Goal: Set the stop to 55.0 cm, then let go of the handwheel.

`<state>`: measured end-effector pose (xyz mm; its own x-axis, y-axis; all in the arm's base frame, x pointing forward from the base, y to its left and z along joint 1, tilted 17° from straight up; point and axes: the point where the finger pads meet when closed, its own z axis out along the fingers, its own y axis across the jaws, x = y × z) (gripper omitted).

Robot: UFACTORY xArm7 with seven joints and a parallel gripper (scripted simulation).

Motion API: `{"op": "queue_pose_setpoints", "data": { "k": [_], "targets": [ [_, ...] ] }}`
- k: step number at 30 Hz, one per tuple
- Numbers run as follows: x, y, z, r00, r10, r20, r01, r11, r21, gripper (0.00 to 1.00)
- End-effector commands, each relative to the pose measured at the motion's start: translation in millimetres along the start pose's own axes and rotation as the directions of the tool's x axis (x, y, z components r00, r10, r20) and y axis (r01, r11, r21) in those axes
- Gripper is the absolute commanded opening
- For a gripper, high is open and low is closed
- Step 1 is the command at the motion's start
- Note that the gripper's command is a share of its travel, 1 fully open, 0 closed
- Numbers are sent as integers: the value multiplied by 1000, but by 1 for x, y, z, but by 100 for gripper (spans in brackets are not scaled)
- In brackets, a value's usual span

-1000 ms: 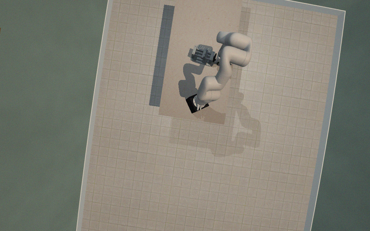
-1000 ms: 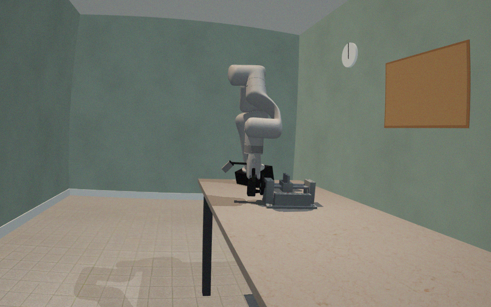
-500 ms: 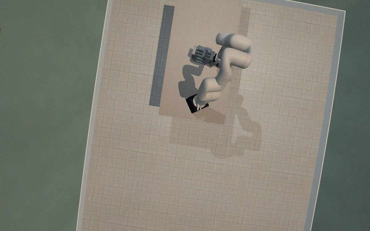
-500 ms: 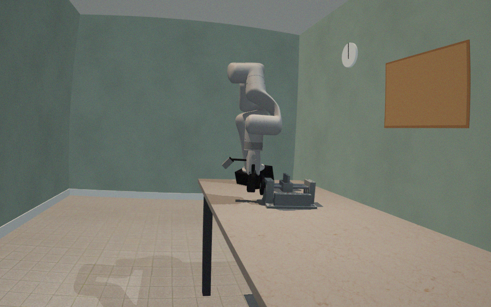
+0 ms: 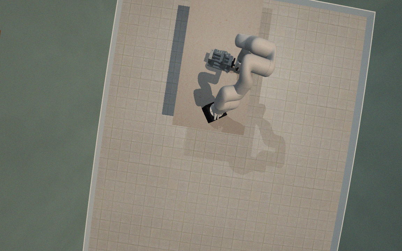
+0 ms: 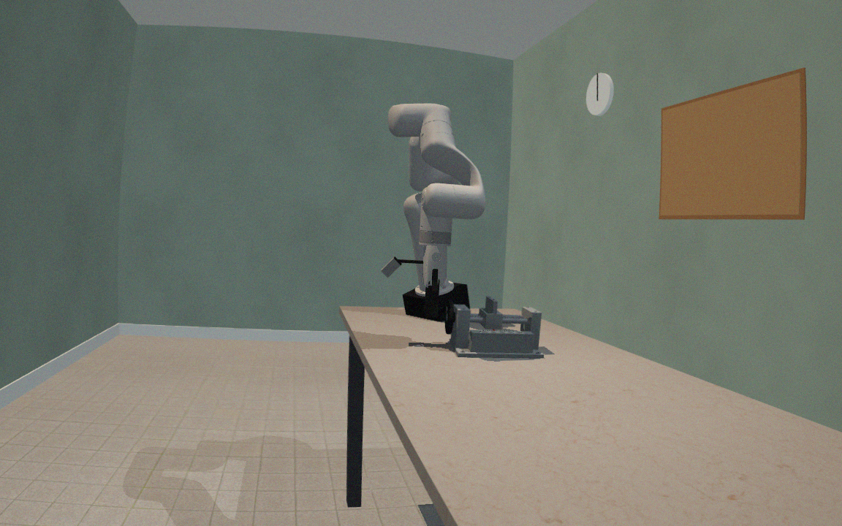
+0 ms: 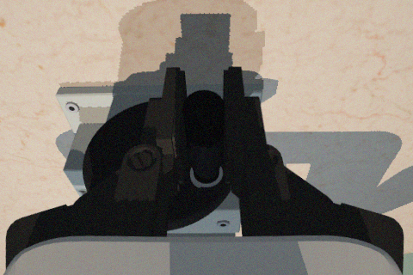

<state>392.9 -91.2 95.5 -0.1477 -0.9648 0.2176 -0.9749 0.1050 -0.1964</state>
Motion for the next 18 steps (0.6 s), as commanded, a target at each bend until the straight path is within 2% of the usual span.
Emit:
{"op": "queue_pose_setpoints", "data": {
  "k": [1,18],
  "targets": [
    [0,-5,-6,1000,0,1,0,1000,4,6],
    [0,-24,-14,1000,0,1,0,1000,4,6]
  ]
}}
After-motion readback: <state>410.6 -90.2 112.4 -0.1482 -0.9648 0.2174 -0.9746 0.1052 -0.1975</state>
